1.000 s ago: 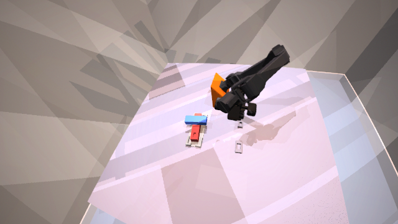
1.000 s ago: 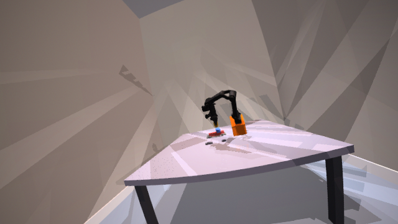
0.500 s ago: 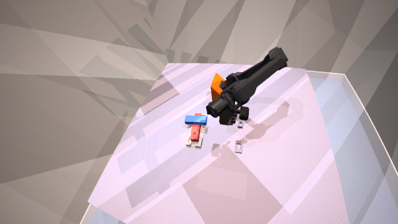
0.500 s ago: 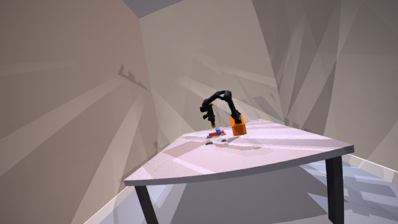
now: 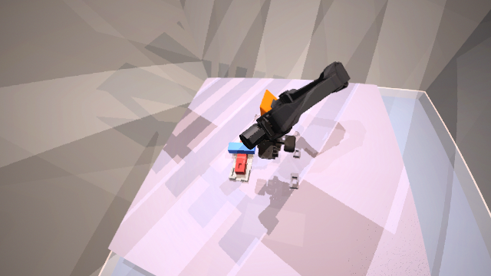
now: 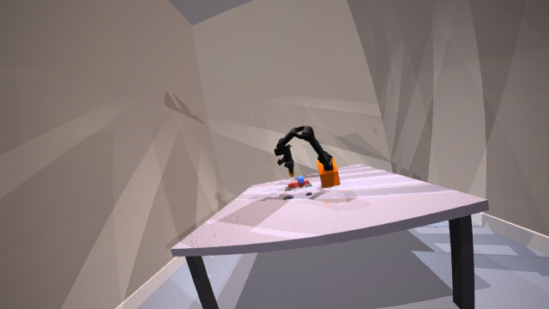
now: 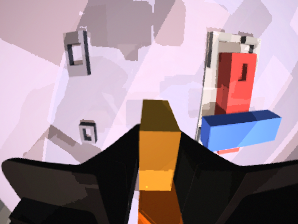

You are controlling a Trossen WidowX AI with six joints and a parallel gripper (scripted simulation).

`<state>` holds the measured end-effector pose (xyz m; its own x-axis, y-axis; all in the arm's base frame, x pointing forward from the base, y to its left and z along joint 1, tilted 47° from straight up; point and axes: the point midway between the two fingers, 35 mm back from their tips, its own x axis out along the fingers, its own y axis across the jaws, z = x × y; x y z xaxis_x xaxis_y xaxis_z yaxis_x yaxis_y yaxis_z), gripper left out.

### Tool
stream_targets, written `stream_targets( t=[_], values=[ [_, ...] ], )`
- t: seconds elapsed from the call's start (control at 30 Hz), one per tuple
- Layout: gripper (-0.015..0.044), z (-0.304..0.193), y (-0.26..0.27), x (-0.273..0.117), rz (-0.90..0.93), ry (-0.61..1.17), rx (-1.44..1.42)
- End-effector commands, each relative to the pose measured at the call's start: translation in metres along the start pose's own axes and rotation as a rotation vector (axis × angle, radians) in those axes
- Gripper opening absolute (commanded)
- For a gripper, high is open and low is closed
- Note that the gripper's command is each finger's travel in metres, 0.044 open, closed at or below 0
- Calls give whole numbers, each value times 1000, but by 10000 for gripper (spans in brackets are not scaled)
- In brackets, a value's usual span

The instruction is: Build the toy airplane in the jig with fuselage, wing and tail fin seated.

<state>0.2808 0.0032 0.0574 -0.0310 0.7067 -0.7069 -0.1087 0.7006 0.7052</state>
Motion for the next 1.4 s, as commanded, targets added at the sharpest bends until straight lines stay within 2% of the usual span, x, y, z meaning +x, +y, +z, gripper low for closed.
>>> stream_targets(
  t=[0.0,1.37],
  values=[
    [0,6,-14,3,-4,0,-14],
    [0,37,-131,45,14,-12,-113]
  ],
)
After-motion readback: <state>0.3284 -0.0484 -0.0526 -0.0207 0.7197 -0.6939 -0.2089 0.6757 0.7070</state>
